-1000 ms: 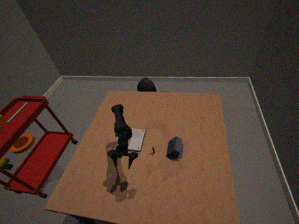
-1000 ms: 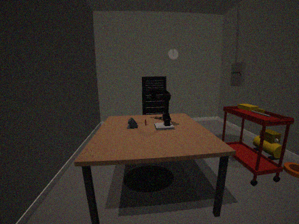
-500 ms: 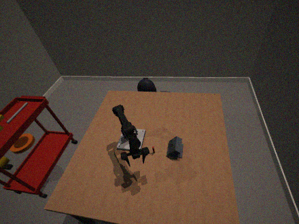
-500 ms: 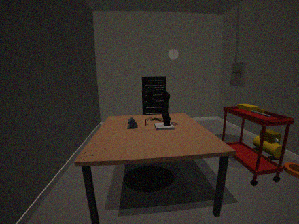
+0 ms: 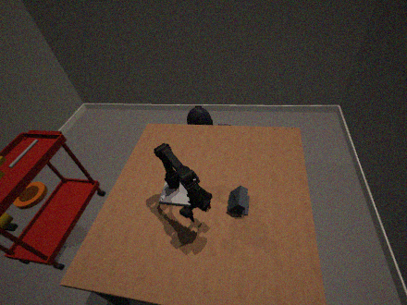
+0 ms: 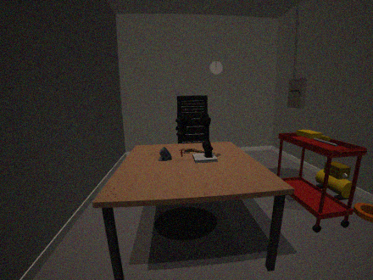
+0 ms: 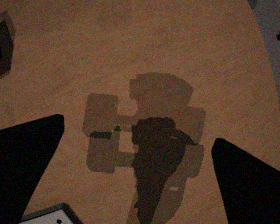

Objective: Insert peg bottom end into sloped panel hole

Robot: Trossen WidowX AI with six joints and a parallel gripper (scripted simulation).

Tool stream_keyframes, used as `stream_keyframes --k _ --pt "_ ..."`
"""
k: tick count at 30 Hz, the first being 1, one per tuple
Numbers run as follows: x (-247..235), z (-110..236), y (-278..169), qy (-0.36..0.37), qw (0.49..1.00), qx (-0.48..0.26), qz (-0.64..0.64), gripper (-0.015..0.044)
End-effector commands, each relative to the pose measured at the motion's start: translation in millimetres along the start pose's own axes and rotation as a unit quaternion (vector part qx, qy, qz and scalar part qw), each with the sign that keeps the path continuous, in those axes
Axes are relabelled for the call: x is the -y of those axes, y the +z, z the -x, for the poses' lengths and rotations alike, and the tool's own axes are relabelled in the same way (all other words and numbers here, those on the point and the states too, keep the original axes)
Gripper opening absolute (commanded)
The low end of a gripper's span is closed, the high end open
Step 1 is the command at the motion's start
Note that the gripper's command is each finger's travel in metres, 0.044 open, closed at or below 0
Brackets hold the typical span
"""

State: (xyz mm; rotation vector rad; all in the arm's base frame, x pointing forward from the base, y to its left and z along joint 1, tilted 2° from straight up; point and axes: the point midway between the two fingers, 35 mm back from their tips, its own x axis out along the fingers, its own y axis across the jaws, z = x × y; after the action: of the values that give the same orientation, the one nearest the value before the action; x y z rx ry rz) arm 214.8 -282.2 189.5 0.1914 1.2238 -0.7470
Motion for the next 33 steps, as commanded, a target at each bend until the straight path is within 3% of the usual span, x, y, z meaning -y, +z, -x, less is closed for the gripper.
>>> stream_keyframes --k 1,11,22,33 --pt "-25.9 -8.5 -7.7 0.029 0.997 -0.024 0.073 0.044" --pt "-81.1 -14.2 -29.0 0.096 0.963 -0.059 0.246 0.044" --pt "-133.9 -12.6 -64.0 0.171 0.883 -0.088 0.428 0.044" --pt "-136.9 -13.6 -67.6 0.176 0.877 -0.09 0.438 0.044"
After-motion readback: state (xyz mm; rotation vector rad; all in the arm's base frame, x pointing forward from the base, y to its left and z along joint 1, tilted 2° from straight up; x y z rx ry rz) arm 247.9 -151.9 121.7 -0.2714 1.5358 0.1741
